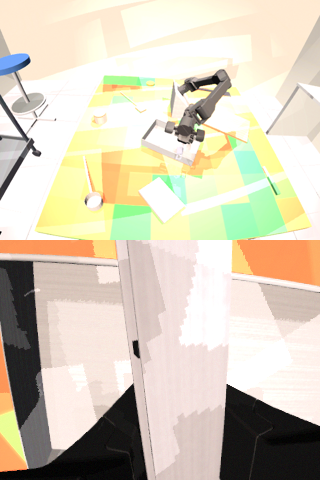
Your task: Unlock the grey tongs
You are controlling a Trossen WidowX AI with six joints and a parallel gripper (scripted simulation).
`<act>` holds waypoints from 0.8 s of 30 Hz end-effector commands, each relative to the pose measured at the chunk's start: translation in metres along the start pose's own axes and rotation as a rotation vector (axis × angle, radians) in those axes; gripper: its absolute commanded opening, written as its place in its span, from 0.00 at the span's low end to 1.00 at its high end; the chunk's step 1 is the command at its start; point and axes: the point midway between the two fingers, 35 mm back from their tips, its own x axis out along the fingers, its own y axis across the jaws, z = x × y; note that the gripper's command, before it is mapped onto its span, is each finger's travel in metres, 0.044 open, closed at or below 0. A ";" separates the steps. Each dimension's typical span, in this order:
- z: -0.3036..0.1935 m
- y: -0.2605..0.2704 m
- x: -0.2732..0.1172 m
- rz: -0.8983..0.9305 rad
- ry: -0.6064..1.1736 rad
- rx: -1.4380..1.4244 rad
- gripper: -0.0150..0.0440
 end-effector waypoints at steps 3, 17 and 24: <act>-0.010 0.037 -0.005 0.000 -0.002 -0.054 0.00; -0.051 0.119 -0.016 -0.003 -0.004 -0.190 0.00; -0.078 0.156 -0.021 0.006 -0.003 -0.265 0.00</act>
